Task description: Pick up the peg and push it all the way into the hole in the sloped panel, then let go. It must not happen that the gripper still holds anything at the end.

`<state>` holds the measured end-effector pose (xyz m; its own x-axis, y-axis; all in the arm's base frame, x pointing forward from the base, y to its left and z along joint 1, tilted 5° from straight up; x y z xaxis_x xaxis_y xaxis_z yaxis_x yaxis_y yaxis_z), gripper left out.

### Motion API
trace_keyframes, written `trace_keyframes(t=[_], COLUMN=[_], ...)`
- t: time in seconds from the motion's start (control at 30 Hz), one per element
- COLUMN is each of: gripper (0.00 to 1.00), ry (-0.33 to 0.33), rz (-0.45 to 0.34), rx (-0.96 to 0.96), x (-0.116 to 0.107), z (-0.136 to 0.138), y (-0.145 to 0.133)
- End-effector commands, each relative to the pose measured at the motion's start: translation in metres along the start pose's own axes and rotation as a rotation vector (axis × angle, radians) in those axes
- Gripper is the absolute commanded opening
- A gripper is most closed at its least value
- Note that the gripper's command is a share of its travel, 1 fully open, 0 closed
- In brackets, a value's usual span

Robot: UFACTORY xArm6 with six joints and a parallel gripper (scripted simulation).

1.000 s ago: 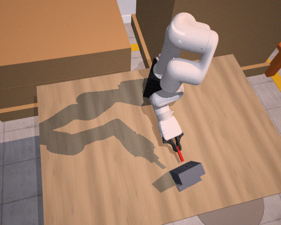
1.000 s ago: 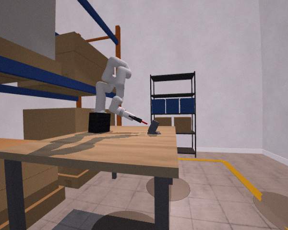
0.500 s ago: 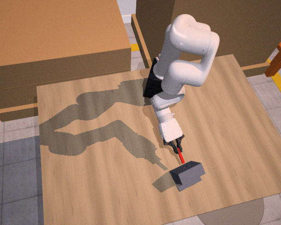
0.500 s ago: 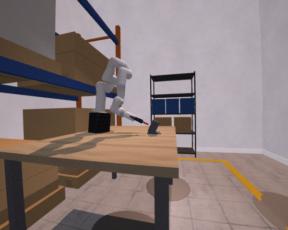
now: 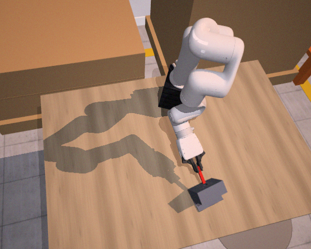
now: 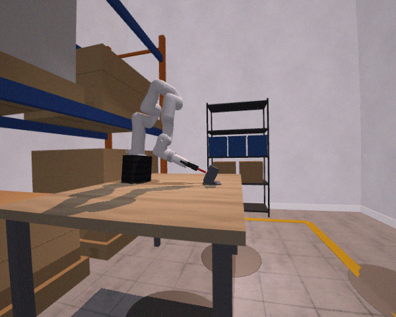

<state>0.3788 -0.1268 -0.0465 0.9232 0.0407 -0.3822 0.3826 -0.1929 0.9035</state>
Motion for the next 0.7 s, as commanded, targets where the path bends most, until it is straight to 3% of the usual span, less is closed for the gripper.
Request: trace_keyframes(t=[0.0, 0.67], gripper=[0.00, 0.00], ry=[0.000, 0.000], rz=[0.002, 0.002], rx=[-0.001, -0.001], x=[0.0048, 0.0140], z=[0.0003, 0.0004], y=[0.0009, 0.0009])
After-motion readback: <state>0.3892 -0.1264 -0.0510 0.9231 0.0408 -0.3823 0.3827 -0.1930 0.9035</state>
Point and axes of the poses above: the point where the finger pads meet when closed, its own x axis out along the fingers, its own z axis across the jaws, y = z × x, the point moved 5 cm from there along -x, back along the fingers, and after that the axes turned 8 degrees about x, right-handed, at the moved point
